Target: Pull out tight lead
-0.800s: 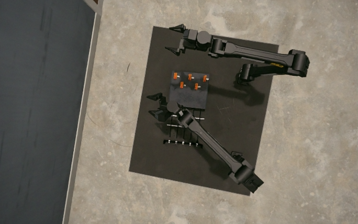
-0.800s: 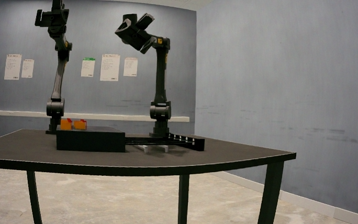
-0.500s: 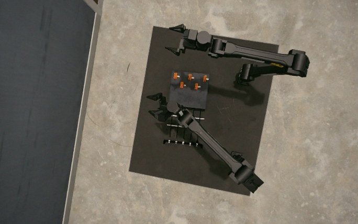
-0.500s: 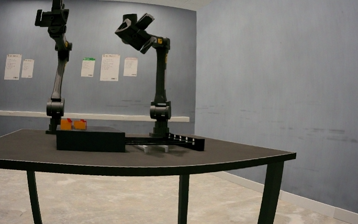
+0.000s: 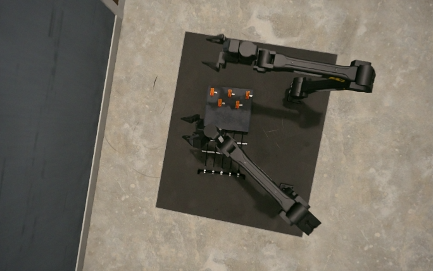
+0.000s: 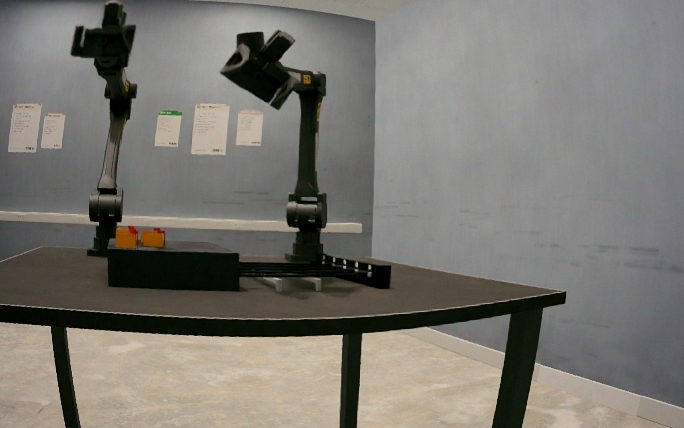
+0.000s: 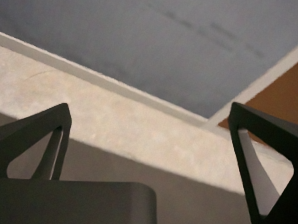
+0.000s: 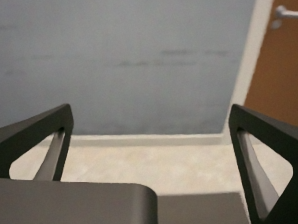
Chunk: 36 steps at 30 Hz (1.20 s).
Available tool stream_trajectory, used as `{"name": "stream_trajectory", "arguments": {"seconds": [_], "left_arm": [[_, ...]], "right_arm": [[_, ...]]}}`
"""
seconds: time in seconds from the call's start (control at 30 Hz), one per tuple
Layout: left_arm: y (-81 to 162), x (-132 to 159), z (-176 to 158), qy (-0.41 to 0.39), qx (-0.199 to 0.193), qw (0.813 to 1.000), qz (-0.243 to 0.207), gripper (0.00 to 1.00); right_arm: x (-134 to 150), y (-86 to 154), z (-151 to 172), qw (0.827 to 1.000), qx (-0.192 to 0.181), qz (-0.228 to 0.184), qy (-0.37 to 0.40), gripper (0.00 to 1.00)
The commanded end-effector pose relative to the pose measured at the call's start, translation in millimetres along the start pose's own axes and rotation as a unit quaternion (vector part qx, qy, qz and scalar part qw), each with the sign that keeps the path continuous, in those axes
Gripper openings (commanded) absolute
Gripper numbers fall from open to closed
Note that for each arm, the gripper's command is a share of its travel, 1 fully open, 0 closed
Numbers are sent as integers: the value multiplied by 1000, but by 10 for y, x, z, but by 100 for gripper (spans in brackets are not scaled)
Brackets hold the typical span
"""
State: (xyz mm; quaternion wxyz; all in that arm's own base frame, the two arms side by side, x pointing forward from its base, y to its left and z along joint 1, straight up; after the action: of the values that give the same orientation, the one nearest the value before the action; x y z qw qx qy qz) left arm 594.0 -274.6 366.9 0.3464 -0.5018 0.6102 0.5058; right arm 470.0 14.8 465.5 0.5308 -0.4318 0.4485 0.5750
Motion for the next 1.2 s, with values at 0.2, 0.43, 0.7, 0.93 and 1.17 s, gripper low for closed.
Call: {"name": "stream_trajectory", "arguments": {"seconds": [0.2,0.43,0.7,0.93,1.17], "left_arm": [[634,636,728,-188,64,971,137,100],[975,1069,1057,-273,114,930,217,100],[1330,1653,1429,-347,165,867,318,100],[1409,1704,1445,-345,174,860,334,100],[1384,1636,1407,-343,174,864,325,100]], "right_arm": [[773,1168,1254,981,-167,95,20,100],[1212,1853,1586,956,-253,142,37,100],[1726,2626,1734,915,-348,191,64,100],[1806,2803,1775,903,-373,202,72,100],[1747,2798,1779,904,-373,197,70,100]]}}
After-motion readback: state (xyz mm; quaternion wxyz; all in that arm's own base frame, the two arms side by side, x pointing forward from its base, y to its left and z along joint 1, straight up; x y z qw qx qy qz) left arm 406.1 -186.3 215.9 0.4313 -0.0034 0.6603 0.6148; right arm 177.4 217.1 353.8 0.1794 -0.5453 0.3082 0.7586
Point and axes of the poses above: on each arm, the point where the finger pads meet when closed, its own y axis back along the fingers, its own z axis across the jaws, x = y × z, the point moved 4 cm from there along y, back along the fingers, and after that the axes turned 13 degrees about -y, right-handed, at the moved point
